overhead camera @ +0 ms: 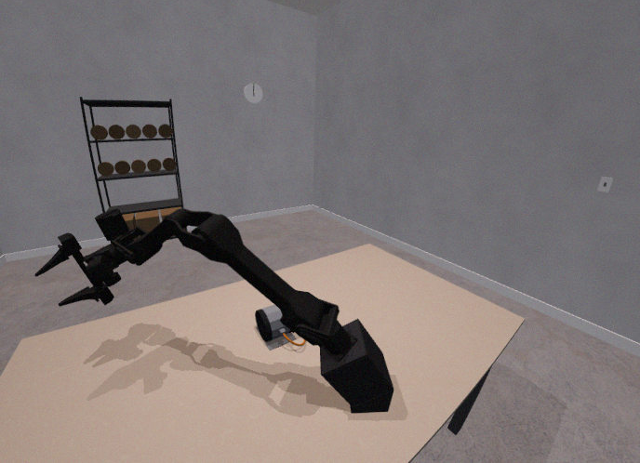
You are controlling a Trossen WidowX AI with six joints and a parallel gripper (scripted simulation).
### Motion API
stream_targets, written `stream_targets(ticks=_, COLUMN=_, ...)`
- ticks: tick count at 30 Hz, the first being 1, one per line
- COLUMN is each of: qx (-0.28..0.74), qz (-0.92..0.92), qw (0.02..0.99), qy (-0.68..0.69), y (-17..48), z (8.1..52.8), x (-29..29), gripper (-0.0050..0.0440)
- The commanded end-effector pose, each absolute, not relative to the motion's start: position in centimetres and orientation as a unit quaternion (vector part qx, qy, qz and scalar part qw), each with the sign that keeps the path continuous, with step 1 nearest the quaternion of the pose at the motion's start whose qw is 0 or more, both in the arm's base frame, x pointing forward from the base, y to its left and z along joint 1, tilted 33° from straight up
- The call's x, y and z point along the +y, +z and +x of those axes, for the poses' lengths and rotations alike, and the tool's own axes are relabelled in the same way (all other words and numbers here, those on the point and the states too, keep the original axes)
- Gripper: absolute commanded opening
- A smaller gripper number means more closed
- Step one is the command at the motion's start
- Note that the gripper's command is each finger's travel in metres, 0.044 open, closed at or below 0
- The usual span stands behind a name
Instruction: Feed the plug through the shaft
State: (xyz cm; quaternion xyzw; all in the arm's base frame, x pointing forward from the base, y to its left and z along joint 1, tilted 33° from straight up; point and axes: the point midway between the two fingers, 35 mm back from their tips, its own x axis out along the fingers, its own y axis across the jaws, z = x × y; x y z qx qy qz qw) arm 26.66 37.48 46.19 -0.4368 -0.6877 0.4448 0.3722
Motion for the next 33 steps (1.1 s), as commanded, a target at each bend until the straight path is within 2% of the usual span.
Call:
stream_targets(ticks=1, qx=-0.688, qz=-0.437, qw=0.372, qy=0.445, y=46.2, z=26.7, x=37.5, gripper=0.04)
stream_targets(ticks=17, qx=-0.688, qz=-0.437, qw=0.372, qy=0.445, y=46.2, z=26.7, x=37.5, gripper=0.04)
stream_targets(ticks=19, qx=-0.657, qz=-0.431, qw=0.399, qy=0.473, y=45.4, z=27.9, x=37.2, gripper=0.0352)
stream_targets(ticks=22, qx=-0.563, qz=-0.407, qw=0.478, qy=0.538, y=42.0, z=32.9, x=35.6, gripper=0.028)
stream_targets(ticks=27, qx=-0.459, qz=-0.369, qw=0.556, qy=0.587, y=38.9, z=36.9, x=33.6, gripper=0.016)
stream_targets(ticks=32, qx=-0.324, qz=-0.307, qw=0.64, qy=0.626, y=36.2, z=39.9, x=31.6, gripper=0.016)
stream_targets(ticks=33, qx=-0.324, qz=-0.307, qw=0.64, qy=0.626, y=36.2, z=39.9, x=31.6, gripper=0.016)
